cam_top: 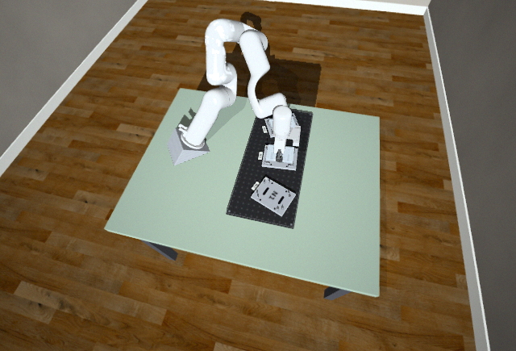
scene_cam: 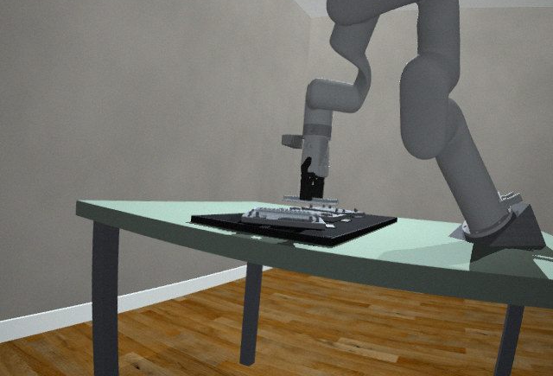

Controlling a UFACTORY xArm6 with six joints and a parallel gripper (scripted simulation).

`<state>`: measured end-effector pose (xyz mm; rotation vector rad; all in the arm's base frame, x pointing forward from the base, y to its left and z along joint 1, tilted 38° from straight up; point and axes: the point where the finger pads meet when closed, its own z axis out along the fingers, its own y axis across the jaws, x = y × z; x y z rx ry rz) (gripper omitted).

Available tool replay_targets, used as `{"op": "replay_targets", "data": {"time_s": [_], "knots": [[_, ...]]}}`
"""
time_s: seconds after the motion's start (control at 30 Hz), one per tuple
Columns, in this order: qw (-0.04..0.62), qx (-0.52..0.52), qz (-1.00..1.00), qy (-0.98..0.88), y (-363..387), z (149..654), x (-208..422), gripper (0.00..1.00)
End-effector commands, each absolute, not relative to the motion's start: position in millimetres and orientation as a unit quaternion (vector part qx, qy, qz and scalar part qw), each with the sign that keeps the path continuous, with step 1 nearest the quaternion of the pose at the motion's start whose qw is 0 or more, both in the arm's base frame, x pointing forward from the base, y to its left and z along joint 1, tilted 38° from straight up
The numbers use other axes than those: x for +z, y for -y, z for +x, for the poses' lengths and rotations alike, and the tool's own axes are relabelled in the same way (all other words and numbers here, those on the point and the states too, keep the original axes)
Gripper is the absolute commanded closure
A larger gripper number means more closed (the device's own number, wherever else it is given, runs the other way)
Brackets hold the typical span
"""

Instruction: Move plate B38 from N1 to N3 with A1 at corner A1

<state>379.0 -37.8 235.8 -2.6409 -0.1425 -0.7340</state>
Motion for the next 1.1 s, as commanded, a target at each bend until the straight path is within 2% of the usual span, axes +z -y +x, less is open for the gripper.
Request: {"op": "replay_targets", "data": {"time_s": [0.0, 1.07], "knots": [[0.196, -0.264, -0.943, 0.051, 34.9, 384.4, 230.4, 1.0], [0.196, -0.264, -0.943, 0.051, 32.9, 386.9, 226.4, 1.0]]}}
